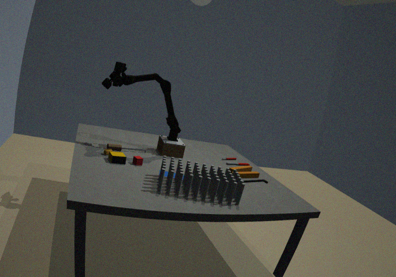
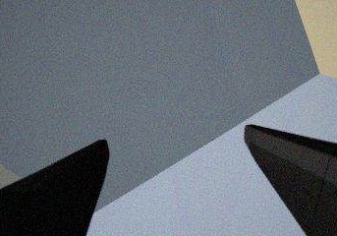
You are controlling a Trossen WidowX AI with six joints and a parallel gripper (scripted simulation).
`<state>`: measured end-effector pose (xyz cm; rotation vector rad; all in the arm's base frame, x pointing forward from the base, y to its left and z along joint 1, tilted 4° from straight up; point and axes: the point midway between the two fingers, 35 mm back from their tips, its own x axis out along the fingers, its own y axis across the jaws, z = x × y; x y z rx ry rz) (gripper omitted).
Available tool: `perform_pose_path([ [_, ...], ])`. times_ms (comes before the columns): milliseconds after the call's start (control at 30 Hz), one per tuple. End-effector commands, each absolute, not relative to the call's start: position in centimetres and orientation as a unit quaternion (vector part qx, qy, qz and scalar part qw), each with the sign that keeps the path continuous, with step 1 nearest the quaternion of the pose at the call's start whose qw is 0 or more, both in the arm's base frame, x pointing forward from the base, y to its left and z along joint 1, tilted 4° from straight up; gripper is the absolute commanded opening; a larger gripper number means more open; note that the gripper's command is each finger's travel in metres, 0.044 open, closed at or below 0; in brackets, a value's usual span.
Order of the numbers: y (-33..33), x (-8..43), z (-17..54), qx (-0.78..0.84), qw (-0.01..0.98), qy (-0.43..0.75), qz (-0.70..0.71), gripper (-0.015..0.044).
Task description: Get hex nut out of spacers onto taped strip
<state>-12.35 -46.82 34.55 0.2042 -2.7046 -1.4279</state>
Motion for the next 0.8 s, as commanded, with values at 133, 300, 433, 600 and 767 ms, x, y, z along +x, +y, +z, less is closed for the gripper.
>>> perform_pose_path([
  [133,-48.3,-6.9,33.3,0.146,0.099,-0.825,-0.536,0.0440],
  [300,-49.2,1.3,31.5,0.241,0.205,-0.721,-0.616,0.0440],
  [433,-48.6,8.0,29.8,0.297,0.303,-0.622,-0.658,0.0440],
  [600,-46.2,16.3,27.7,0.337,0.434,-0.487,-0.679,0.0440],
  [767,-42.1,23.9,25.3,0.345,0.567,-0.346,-0.663,0.0440],
])
